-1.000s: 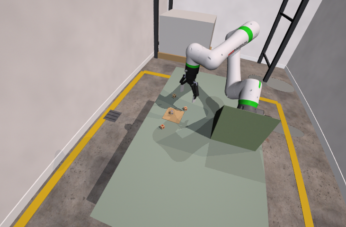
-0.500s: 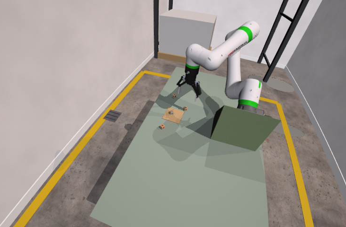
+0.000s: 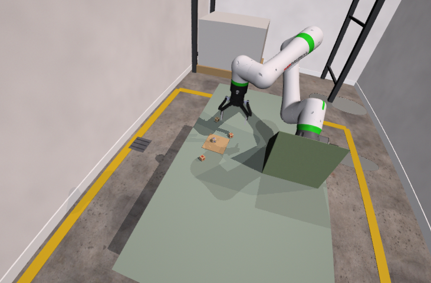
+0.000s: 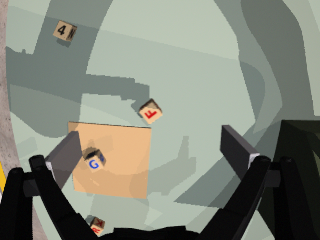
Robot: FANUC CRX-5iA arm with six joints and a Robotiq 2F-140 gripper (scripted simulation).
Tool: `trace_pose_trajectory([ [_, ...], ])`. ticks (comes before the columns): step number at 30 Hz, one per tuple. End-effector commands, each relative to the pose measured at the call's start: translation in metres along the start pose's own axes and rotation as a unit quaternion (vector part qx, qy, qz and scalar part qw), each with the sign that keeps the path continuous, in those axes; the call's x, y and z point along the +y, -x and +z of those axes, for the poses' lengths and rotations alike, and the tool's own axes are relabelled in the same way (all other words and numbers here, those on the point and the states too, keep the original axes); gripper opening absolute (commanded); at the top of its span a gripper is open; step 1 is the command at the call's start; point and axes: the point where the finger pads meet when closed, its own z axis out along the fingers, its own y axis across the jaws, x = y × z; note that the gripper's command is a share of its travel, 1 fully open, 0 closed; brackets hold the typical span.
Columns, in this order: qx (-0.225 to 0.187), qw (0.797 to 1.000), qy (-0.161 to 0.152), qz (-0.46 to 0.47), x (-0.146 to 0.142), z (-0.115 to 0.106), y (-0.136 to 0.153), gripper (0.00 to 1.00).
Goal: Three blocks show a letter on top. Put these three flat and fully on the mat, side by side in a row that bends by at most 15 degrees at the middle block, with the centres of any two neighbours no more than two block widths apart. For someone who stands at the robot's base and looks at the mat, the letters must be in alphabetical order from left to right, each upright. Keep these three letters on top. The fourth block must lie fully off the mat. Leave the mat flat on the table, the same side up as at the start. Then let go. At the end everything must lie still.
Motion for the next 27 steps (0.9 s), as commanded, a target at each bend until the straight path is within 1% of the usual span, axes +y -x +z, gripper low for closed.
trace_pose_trajectory([
  [1,-0.003,0.998,0.002,-0.057,-0.0002,0.0010,0.0001,1.00],
  [2,-0.003,0.998,0.002,-0.057,-0.0002,0.0010,0.0001,1.00],
  [3,-0.003,0.996,0.002,-0.093,-0.0002,0.0018,0.0001,1.00],
  [9,-0.003,0.987,0.001,-0.162,-0.0002,0.0033,0.0001,1.00],
  [17,-0.003,0.966,0.001,-0.258,-0.0002,0.0056,0.0001,1.00],
  [19,-0.003,0.966,0.001,-0.258,-0.0002,0.0056,0.0001,1.00],
  [20,-0.003,0.956,0.001,-0.293,-0.0002,0.0064,0.0002,1.00],
  [27,-0.003,0.929,0.001,-0.370,-0.0002,0.0082,0.0002,1.00],
])
